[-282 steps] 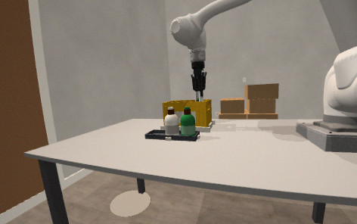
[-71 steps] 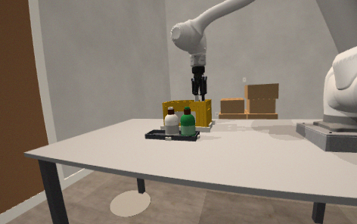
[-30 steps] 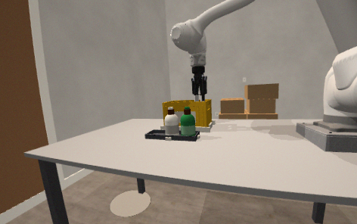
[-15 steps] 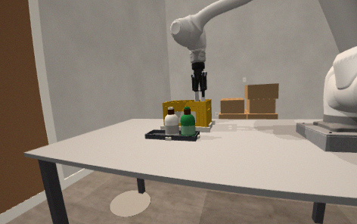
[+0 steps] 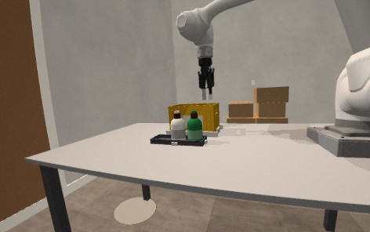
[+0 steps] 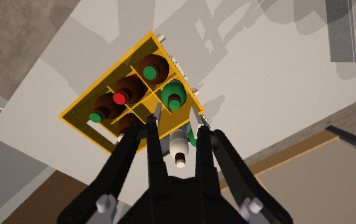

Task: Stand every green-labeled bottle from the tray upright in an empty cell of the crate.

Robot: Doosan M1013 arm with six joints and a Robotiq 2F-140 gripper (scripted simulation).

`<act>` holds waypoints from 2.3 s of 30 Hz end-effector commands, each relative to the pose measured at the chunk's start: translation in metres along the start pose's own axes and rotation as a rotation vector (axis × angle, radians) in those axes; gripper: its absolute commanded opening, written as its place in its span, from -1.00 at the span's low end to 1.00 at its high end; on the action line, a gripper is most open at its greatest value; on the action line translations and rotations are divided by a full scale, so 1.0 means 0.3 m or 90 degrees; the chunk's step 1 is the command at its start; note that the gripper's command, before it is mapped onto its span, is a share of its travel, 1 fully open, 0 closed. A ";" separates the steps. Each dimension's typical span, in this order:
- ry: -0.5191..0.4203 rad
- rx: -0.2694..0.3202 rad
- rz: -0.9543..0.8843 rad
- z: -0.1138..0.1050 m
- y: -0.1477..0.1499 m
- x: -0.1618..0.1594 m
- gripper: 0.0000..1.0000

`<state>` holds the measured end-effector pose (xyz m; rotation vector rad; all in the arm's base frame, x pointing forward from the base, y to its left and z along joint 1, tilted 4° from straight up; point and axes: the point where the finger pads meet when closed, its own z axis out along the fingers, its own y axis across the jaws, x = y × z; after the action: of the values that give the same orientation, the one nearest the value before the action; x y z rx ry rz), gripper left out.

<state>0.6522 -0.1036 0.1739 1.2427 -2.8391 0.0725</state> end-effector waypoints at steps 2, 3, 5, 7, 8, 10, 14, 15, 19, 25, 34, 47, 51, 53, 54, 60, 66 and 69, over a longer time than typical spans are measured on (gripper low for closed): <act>0.000 0.002 -0.007 -0.040 0.001 -0.002 -0.24; 0.000 0.002 -0.007 -0.046 0.001 -0.002 -0.24; 0.000 0.002 -0.007 -0.057 0.002 -0.002 -0.24; 0.000 0.002 -0.007 -0.066 0.002 -0.002 -0.24; 0.000 0.002 -0.007 -0.070 0.002 -0.002 -0.24; 0.000 0.002 -0.007 -0.077 0.002 -0.002 -0.24; 0.000 0.002 -0.007 -0.084 0.002 -0.002 -0.24; 0.000 0.002 -0.007 -0.085 0.002 -0.002 -0.24; 0.000 0.002 -0.007 -0.087 0.002 -0.002 -0.24; 0.000 0.002 -0.007 -0.087 0.002 -0.002 -1.00; 0.000 0.002 -0.007 -0.087 0.002 -0.002 -1.00; 0.000 0.002 -0.007 -0.087 0.002 -0.002 -1.00; 0.000 0.002 -0.007 -0.087 0.002 -0.002 -1.00; 0.000 0.002 -0.007 -0.087 0.002 -0.002 -1.00; 0.000 0.002 -0.007 -0.087 0.002 -0.002 -1.00; 0.000 0.002 -0.007 -0.086 0.124 -0.204 -1.00; 0.000 0.002 -0.007 -0.085 0.321 -0.442 -0.24; 0.000 0.002 -0.007 -0.084 0.354 -0.486 -0.24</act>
<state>0.6680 0.0375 0.1923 1.2735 -2.8300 0.0826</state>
